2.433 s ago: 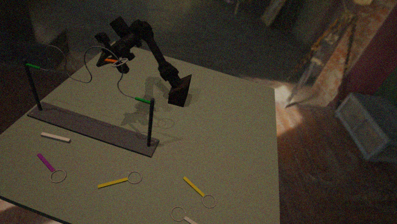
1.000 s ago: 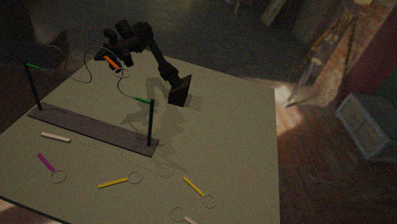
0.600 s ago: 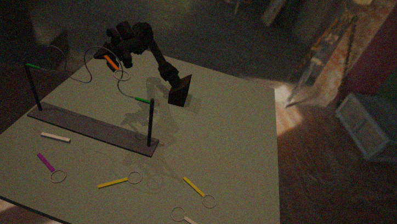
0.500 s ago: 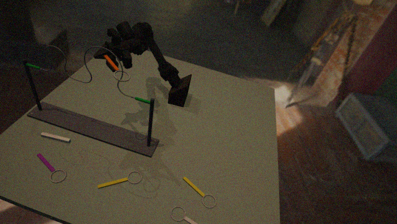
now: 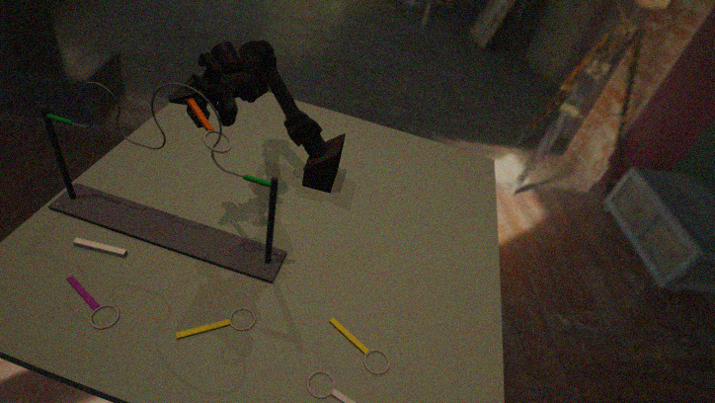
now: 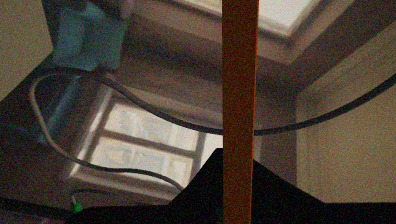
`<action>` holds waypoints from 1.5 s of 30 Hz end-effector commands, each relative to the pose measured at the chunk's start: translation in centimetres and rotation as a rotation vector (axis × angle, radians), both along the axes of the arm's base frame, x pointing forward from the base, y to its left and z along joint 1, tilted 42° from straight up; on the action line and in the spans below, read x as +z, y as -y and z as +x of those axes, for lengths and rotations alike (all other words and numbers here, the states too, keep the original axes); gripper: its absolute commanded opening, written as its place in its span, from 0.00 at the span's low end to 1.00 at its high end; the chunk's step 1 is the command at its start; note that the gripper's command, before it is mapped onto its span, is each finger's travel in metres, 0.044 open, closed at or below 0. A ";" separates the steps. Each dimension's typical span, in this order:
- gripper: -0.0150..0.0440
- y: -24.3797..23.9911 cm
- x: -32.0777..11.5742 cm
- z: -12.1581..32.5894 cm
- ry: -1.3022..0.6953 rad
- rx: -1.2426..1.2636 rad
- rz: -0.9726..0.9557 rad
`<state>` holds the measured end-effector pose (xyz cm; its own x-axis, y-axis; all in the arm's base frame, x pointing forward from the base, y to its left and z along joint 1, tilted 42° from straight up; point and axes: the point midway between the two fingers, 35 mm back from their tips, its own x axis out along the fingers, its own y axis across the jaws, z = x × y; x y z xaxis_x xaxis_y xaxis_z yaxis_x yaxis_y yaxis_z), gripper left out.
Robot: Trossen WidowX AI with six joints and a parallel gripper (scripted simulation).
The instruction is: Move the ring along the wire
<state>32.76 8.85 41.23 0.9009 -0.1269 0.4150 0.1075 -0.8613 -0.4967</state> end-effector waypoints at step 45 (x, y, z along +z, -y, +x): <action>0.00 8.6 -6.6 2.2 -0.114 0.036 0.549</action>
